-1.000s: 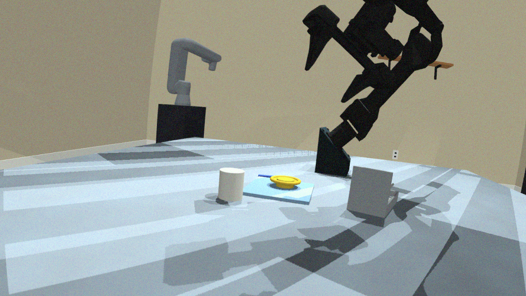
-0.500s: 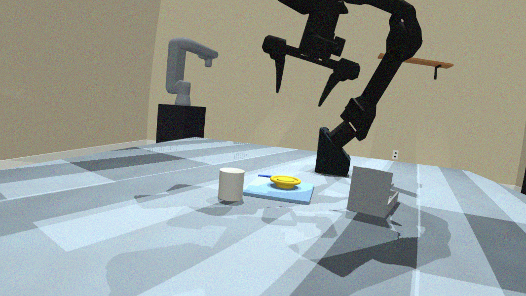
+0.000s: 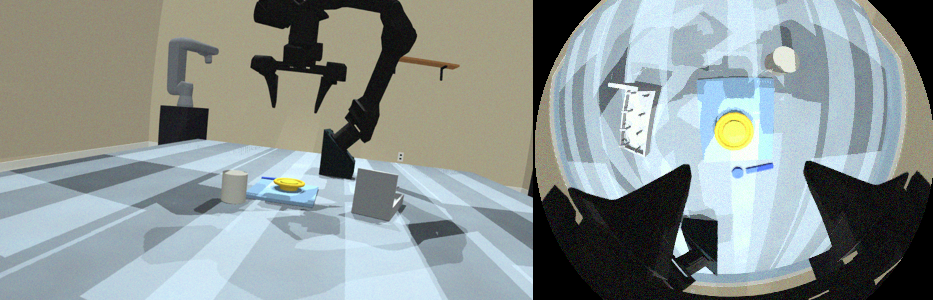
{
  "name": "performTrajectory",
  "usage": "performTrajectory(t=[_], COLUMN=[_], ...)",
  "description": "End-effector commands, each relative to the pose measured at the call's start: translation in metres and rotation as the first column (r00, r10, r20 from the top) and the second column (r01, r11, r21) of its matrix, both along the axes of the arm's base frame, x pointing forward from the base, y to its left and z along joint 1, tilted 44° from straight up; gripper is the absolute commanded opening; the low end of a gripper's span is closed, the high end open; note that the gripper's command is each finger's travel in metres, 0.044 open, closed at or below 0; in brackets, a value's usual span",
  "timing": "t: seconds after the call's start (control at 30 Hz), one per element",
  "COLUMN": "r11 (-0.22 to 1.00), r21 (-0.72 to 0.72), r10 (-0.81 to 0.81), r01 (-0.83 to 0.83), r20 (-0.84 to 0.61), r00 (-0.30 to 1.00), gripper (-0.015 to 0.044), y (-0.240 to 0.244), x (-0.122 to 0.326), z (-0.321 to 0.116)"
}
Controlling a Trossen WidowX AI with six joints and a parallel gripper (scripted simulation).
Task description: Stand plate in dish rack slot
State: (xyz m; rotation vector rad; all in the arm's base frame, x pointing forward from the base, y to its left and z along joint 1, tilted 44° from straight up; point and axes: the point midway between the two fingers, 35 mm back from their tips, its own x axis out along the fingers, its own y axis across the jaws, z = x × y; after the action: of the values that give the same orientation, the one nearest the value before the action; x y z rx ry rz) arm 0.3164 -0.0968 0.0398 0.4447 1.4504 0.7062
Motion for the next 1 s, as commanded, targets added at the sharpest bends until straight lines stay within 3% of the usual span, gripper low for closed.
performTrajectory(t=[0.0, 0.13, 0.97], r11=[1.000, 1.000, 1.000], r21=[0.017, 0.023, 0.023], r10=[0.009, 0.010, 0.010], r01=[-0.009, -0.010, -0.010], r20=[-0.022, -0.021, -0.021], r00=[1.000, 1.000, 1.000], gripper=[0.0400, 0.0400, 0.0400], y=[0.035, 0.068, 0.092], x=[-0.003, -0.010, -0.014], z=[-0.034, -0.066, -0.093])
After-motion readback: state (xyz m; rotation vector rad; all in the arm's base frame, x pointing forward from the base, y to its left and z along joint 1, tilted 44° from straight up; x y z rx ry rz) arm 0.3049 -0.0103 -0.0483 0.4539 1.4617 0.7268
